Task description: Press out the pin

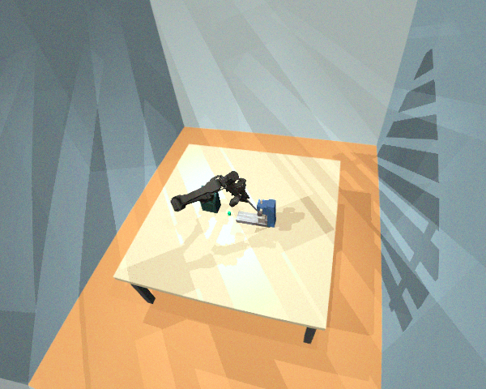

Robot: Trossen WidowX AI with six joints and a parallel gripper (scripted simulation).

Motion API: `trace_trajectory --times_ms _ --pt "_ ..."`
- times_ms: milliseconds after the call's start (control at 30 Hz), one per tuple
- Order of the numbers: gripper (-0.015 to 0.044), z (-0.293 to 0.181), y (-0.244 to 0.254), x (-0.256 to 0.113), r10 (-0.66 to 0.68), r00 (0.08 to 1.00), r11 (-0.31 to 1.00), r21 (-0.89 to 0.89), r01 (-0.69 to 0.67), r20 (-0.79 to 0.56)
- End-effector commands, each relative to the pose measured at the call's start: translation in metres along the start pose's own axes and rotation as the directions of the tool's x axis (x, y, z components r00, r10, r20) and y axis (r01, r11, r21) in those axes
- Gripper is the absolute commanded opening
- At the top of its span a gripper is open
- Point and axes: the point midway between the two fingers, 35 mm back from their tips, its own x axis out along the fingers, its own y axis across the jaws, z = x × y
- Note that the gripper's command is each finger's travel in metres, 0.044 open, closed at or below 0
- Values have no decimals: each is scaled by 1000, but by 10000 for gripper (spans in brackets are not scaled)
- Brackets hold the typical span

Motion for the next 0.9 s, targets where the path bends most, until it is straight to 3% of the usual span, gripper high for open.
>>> trace_trajectory --times_ms 0,867 --pt "0 -7 0 -1 0 1000 1000 -4 0 -7" --pt "0 -20 0 -3 0 1000 1000 -4 0 -7"
